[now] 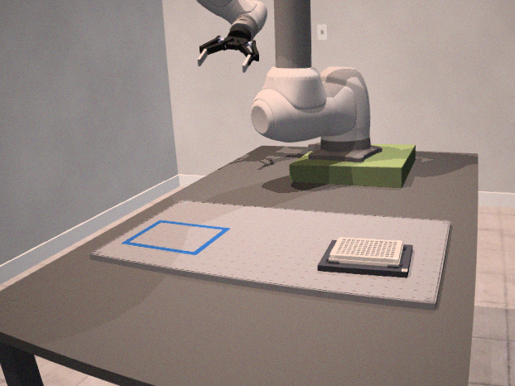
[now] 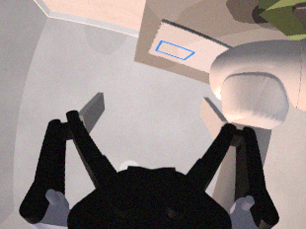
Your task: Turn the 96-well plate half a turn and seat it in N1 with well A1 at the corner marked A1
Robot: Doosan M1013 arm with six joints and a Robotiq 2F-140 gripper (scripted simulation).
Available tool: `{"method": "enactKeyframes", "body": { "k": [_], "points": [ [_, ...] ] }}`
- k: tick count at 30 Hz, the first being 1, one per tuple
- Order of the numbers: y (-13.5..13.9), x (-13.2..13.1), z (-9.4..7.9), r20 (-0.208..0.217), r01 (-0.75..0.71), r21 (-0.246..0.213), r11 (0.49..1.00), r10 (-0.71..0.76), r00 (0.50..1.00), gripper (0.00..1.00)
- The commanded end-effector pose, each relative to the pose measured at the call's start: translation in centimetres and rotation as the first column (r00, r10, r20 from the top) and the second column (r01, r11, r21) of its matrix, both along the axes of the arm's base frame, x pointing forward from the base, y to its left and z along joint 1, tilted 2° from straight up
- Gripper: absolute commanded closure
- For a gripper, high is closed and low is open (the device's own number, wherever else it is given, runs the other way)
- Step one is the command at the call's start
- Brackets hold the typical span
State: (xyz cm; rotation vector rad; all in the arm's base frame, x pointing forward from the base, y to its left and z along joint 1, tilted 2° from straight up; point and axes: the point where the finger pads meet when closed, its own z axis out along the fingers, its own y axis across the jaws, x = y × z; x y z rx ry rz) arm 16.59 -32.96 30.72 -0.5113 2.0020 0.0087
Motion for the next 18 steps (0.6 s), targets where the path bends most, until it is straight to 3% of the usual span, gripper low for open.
{"method": "enactKeyframes", "body": {
  "k": [1,17,18],
  "points": [
    [0.0,0.0,0.01,0.0,0.0,0.0,1.0,0.0,1.0,0.0],
    [0.0,0.0,0.01,0.0,0.0,0.0,1.0,0.0,1.0,0.0],
    [0.09,0.41,-0.26,-0.006,-0.029,-0.015,0.999,0.029,1.0,0.0]
  ]
}}
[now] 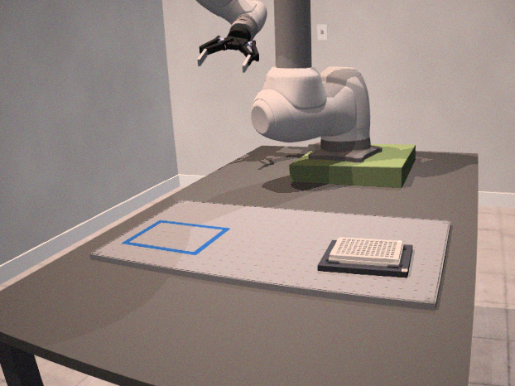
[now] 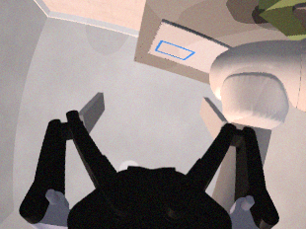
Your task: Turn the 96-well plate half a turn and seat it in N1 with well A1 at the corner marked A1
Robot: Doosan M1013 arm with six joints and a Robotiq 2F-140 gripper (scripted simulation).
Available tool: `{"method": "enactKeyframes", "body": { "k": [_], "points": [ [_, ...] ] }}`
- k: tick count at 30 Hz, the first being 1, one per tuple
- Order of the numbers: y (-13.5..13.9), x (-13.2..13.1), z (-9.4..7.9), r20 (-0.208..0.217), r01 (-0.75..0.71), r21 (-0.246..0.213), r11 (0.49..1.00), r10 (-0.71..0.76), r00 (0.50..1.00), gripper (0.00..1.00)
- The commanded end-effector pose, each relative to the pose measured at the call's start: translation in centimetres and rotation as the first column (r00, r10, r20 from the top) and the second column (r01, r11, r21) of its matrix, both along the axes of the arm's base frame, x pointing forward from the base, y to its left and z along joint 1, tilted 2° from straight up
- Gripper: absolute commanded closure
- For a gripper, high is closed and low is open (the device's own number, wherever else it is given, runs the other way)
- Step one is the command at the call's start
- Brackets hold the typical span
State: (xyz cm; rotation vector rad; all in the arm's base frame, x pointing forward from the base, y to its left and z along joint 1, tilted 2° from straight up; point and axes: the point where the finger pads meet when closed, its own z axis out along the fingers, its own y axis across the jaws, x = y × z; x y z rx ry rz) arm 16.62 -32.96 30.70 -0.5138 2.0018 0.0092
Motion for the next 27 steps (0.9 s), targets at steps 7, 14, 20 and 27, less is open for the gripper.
{"method": "enactKeyframes", "body": {
  "k": [7,14,20,27],
  "points": [
    [0.7,3.0,-1.9,-0.045,-0.204,-0.101,0.974,0.2,0.979,0.0],
    [1.4,5.5,-3.5,-0.083,-0.353,-0.17,0.92,0.344,0.935,0.0],
    [2.0,7.2,-4.5,-0.112,-0.461,-0.22,0.86,0.447,0.887,0.0],
    [2.8,9.3,-5.8,-0.147,-0.572,-0.271,0.774,0.554,0.819,0.0]
  ]
}}
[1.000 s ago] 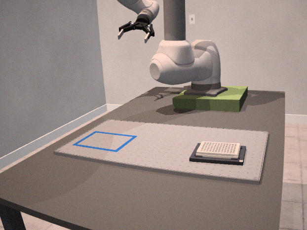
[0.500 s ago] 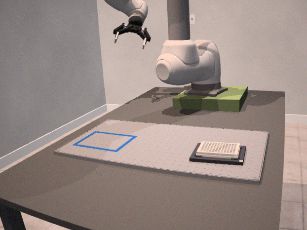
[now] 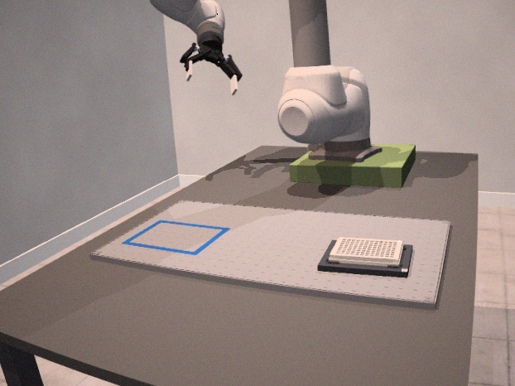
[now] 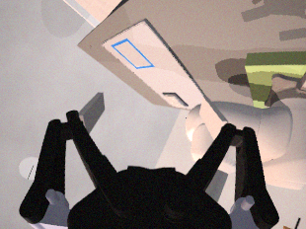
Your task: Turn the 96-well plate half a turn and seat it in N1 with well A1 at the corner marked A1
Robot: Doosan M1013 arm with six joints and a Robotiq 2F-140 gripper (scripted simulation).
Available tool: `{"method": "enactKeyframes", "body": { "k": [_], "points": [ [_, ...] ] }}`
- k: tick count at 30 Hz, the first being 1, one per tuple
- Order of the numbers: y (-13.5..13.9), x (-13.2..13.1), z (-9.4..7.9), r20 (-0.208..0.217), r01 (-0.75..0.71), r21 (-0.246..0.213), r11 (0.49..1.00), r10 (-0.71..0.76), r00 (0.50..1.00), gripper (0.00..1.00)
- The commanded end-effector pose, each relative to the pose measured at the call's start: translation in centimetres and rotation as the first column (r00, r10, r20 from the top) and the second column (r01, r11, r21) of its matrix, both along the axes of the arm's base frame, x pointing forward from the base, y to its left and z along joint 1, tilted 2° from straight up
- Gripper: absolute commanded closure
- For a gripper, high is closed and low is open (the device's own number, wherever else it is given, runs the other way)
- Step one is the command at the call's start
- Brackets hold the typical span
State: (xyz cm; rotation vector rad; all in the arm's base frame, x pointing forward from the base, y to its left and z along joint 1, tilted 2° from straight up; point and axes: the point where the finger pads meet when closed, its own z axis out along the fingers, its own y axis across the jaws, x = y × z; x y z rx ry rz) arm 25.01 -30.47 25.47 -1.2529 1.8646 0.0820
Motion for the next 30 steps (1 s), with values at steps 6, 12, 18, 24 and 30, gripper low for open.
{"method": "enactKeyframes", "body": {
  "k": [6,12,18,24,30],
  "points": [
    [1.0,2.6,-1.5,-0.007,-0.174,-0.082,0.981,0.174,0.985,0.0],
    [2.0,4.8,-2.8,-0.015,-0.312,-0.145,0.939,0.313,0.95,0.0],
    [3.0,6.8,-3.9,-0.026,-0.435,-0.201,0.878,0.439,0.898,0.0],
    [3.9,8.4,-4.8,-0.039,-0.536,-0.249,0.807,0.544,0.838,0.0],
    [5.3,10.7,-6.0,-0.058,-0.648,-0.305,0.698,0.666,0.744,0.0]
  ]
}}
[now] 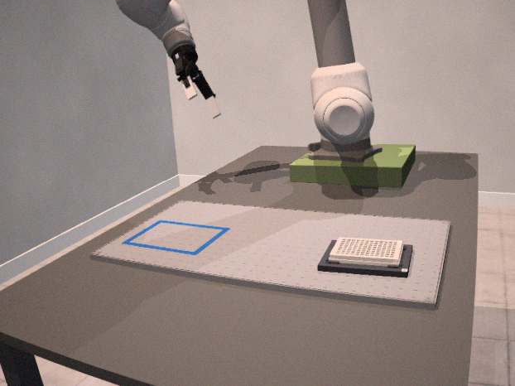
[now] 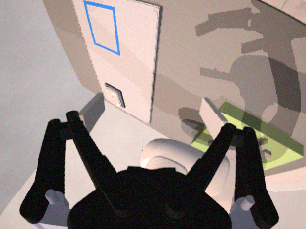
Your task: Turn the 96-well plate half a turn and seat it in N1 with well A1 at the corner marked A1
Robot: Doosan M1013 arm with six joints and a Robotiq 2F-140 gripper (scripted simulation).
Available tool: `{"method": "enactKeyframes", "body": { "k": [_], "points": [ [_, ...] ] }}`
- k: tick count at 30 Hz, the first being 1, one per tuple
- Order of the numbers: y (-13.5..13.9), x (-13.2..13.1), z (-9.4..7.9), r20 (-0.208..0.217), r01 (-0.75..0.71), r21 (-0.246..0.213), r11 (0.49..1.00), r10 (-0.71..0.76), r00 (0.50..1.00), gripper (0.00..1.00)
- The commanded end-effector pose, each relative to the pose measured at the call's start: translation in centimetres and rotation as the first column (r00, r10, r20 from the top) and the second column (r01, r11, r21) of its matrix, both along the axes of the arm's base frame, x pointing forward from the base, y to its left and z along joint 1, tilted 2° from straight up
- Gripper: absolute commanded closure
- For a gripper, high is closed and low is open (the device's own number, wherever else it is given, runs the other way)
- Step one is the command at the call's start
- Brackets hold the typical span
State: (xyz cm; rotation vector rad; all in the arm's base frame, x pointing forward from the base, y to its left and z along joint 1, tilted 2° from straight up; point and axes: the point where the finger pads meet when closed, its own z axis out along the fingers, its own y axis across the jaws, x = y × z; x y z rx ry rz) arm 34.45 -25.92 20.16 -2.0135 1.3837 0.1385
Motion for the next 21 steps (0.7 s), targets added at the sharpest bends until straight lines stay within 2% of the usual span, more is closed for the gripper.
{"method": "enactKeyframes", "body": {
  "k": [1,6,10,15,20,21],
  "points": [
    [0.8,1.4,-0.8,0.008,-0.073,-0.028,0.997,0.073,0.997,0.0],
    [2.1,3.4,-1.7,0.023,-0.214,-0.08,0.974,0.216,0.976,0.0],
    [2.5,3.9,-2.0,0.026,-0.244,-0.091,0.966,0.247,0.969,0.0],
    [3.8,5.6,-2.8,0.033,-0.35,-0.132,0.927,0.357,0.933,0.0],
    [5.3,7.4,-3.7,0.039,-0.479,-0.182,0.859,0.493,0.869,0.0],
    [5.5,7.7,-3.8,0.039,-0.479,-0.182,0.859,0.493,0.869,0.0]
  ]
}}
